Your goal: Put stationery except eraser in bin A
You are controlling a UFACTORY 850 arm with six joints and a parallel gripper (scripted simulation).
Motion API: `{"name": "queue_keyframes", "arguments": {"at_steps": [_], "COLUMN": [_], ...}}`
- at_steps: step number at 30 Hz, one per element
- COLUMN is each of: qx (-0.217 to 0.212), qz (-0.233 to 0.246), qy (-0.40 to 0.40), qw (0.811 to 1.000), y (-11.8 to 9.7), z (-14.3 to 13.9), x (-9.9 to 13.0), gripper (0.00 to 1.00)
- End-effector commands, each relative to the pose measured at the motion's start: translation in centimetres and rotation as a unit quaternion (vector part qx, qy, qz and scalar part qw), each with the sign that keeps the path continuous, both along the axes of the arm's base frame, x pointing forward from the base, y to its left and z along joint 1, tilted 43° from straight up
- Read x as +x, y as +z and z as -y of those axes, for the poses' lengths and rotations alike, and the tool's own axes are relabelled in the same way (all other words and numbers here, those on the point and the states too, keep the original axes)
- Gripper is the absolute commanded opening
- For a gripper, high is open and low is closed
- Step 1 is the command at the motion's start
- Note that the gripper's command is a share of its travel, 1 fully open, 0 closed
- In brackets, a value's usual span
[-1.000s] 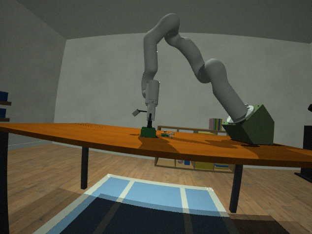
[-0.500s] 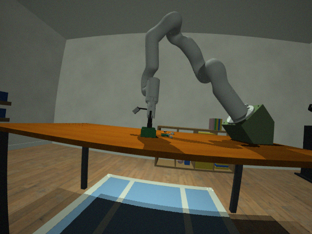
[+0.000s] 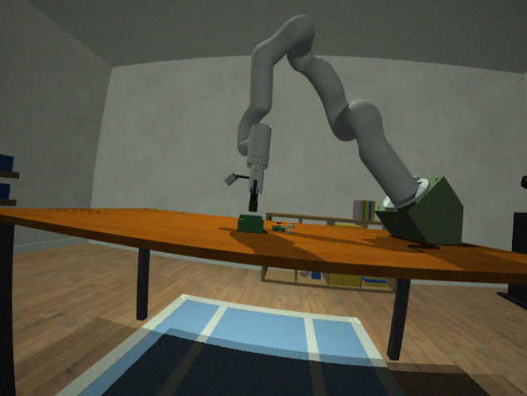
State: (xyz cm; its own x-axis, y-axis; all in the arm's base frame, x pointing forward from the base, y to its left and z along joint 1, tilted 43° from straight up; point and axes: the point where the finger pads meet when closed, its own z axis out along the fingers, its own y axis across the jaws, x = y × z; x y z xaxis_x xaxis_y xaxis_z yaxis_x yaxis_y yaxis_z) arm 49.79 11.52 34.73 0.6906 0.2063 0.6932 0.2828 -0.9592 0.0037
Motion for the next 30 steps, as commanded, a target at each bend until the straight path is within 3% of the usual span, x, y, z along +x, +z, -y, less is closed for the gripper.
{"name": "queue_keyframes", "arguments": {"at_steps": [1,10,25,30], "qx": [0.004,0.005,0.005,0.005], "qz": [-0.007,-0.007,-0.008,-0.008], "qy": [0.006,0.006,0.006,0.006], "qw": [1.000,1.000,1.000,1.000], "y": [1.0,1.0,1.2,1.2], "z": [0.3,-0.2,-7.4,-7.8], "x": [-0.8,-1.0,-3.1,-3.2], "gripper": [0.07,0.07,0.07,0.07]}}
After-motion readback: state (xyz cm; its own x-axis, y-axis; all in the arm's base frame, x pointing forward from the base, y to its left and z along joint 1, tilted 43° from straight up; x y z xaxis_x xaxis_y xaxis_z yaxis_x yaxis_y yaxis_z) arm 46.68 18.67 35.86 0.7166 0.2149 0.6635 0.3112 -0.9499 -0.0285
